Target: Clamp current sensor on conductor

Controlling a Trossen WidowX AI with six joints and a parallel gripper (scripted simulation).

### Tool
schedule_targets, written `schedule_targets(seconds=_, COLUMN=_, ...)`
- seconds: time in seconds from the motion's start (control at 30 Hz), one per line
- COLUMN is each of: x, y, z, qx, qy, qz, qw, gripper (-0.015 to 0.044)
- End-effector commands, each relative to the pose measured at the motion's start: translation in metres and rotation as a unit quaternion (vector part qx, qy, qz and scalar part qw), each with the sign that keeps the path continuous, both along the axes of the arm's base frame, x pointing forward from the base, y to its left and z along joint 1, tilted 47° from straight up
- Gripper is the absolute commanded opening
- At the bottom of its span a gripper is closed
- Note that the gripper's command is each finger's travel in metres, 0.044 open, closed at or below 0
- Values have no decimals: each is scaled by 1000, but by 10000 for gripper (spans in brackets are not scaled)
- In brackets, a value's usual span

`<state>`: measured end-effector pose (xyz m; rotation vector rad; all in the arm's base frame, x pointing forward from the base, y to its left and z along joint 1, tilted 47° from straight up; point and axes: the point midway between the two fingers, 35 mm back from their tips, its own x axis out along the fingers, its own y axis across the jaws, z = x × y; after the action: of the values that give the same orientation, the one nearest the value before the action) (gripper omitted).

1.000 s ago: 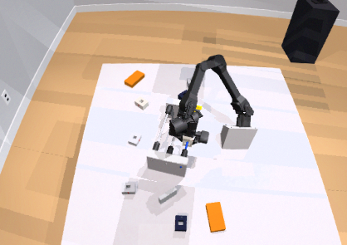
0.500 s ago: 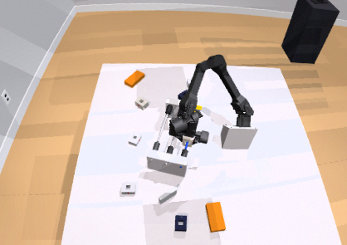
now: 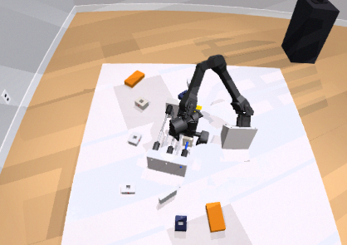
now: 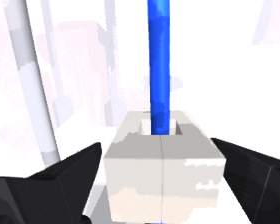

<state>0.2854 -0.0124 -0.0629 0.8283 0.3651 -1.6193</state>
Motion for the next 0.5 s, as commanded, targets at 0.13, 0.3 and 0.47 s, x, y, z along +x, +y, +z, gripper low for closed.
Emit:
schedule_targets(seconds=0.13, x=0, y=0, z=0, qx=1, qy=0, qz=-1, qw=1000, gripper=440)
schedule_targets(seconds=0.3, x=8, y=38, z=35, qx=7, qy=7, qz=-7, qw=1000, gripper=440)
schedule_targets(seconds=0.47, x=5, y=74, z=78, qx=5, qy=15, qz=-15, qw=1000, gripper=440)
